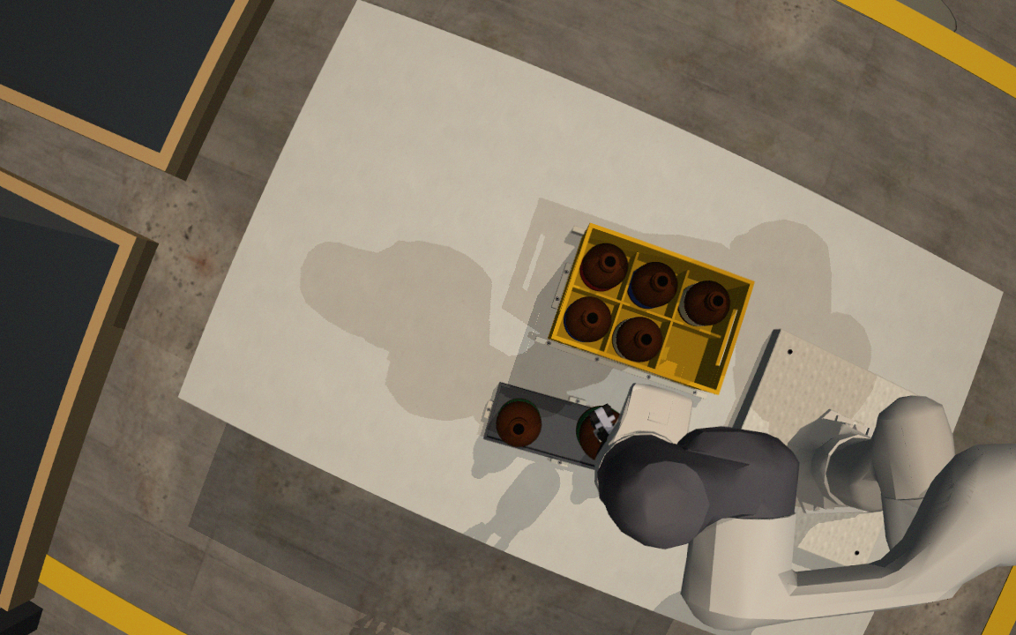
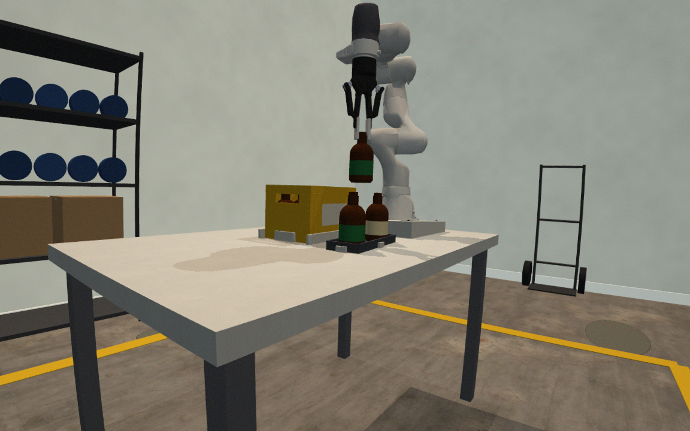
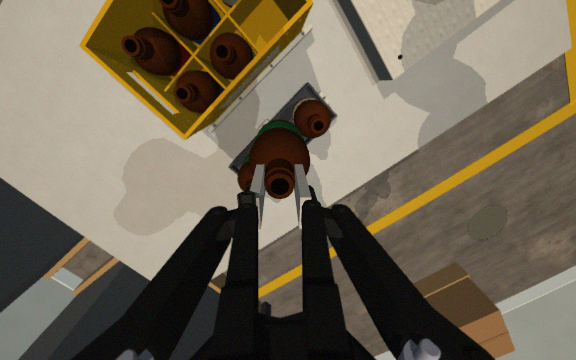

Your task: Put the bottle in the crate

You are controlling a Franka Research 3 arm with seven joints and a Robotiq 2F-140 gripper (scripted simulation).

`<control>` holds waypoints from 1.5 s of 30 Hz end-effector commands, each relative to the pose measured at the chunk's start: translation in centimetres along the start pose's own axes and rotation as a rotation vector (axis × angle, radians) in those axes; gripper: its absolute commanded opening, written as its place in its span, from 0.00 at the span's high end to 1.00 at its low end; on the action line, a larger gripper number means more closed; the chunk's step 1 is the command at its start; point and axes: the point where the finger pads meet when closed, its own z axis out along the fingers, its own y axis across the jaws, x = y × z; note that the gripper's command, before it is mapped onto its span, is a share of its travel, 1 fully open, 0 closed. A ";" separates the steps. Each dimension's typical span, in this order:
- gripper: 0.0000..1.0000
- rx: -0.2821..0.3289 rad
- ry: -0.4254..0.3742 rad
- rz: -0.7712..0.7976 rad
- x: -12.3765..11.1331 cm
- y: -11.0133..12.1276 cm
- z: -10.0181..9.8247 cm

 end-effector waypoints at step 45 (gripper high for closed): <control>1.00 0.002 0.001 -0.008 9.7 -1.2 -0.1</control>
